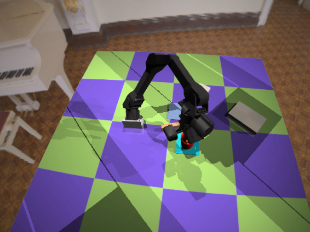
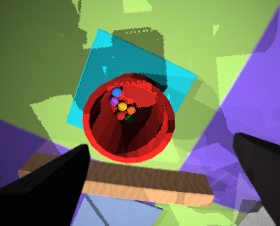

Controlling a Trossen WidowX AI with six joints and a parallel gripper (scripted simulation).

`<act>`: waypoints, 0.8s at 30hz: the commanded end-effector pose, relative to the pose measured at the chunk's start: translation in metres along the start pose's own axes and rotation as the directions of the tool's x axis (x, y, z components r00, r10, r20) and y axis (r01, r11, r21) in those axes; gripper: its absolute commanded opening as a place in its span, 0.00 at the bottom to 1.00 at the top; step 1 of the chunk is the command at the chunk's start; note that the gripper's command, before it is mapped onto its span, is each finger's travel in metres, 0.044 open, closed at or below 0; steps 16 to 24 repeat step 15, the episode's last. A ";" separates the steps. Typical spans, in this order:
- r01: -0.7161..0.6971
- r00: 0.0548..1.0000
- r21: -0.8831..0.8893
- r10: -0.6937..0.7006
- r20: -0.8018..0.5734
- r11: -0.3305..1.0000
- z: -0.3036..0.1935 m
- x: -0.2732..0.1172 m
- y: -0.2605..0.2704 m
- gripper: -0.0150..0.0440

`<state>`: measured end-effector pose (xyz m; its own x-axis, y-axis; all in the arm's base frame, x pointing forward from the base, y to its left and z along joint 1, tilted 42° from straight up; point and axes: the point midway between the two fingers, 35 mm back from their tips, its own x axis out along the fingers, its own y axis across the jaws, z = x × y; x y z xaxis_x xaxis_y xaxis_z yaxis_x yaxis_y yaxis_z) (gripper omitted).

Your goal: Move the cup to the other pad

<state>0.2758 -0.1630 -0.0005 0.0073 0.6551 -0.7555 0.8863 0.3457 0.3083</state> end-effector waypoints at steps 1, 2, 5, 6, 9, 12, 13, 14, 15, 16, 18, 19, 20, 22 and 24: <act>0.003 1.000 -0.005 -0.003 0.001 1.000 0.001 -0.012 0.000 1.00; 0.003 1.000 -0.005 -0.003 0.001 1.000 0.001 -0.015 0.000 1.00; 0.003 1.000 -0.006 -0.003 0.002 1.000 0.001 -0.023 0.000 1.00; 0.003 1.000 -0.006 -0.003 0.002 1.000 0.001 -0.026 0.000 1.00; 0.004 1.000 -0.007 -0.004 0.002 1.000 0.001 -0.034 0.001 1.00; 0.004 1.000 -0.007 -0.004 0.002 1.000 0.000 -0.042 0.002 1.00; 0.004 1.000 -0.008 -0.004 0.002 1.000 0.000 -0.043 0.002 1.00; 0.004 1.000 -0.008 -0.004 0.002 1.000 0.000 -0.043 0.002 1.00; 0.000 1.000 -0.004 0.000 0.007 1.000 0.000 -0.040 0.003 1.00; 0.000 1.000 -0.004 0.000 0.007 1.000 0.000 -0.040 0.003 1.00; 0.000 1.000 -0.004 0.000 0.007 1.000 0.000 -0.040 0.003 1.00; 0.000 1.000 -0.004 0.000 0.007 1.000 0.000 -0.040 0.003 1.00; 0.000 1.000 -0.004 0.000 0.007 1.000 0.000 -0.040 0.003 1.00; 0.000 1.000 -0.004 0.000 0.007 1.000 0.000 -0.040 0.003 1.00; 0.000 1.000 -0.004 0.000 0.007 1.000 0.000 -0.040 0.003 1.00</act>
